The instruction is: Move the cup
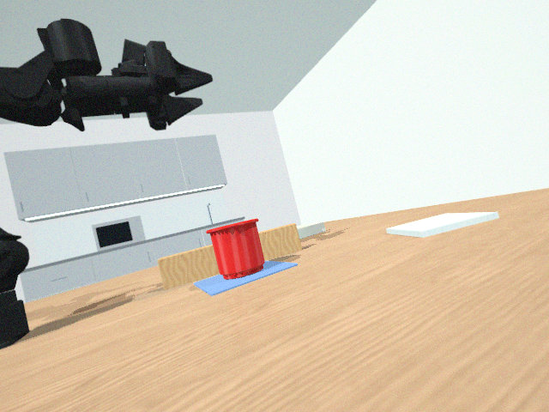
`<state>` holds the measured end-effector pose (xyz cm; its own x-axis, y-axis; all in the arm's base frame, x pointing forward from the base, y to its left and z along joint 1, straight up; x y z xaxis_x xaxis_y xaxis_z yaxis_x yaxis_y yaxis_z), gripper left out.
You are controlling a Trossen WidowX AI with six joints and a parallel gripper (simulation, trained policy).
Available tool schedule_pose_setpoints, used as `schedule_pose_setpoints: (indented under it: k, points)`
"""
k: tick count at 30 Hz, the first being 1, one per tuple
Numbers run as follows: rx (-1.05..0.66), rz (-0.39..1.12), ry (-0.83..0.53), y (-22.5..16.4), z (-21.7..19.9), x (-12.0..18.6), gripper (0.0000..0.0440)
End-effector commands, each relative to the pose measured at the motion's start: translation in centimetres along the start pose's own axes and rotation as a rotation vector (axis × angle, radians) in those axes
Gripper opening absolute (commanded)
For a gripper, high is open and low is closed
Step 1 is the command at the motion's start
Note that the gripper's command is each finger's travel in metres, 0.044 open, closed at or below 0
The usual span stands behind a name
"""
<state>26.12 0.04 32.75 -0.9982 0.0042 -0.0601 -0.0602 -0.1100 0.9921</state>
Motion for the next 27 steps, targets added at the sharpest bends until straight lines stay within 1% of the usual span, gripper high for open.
schedule_pose_setpoints:
  k: [1,11,13,16,27]
  points:
    - [-0.003,0.006,-0.004,-0.1,0.0,0.0,0.0374]
    - [-0.046,0.111,-0.031,-1.0,0.0,-0.3,0.0111]
    - [-0.056,0.14,-0.033,-1.3,0.1,-0.5,0.0075]
    - [-0.071,0.181,-0.03,-1.5,0.4,-0.7,0.0075]
    - [-0.134,0.339,-0.026,-2.4,1.3,-1.7,0.0103]
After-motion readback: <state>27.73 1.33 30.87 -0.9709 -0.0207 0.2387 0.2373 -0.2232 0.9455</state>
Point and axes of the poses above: the point midway between the two fingers, 35 mm back from their tips, its own x axis back along the fingers, its own z axis across the jaws, y = z × x, the point moved 5 cm from there along x, back along the fingers, and after that the axes turned 6 degrees about -x, right-handed, at the moved point
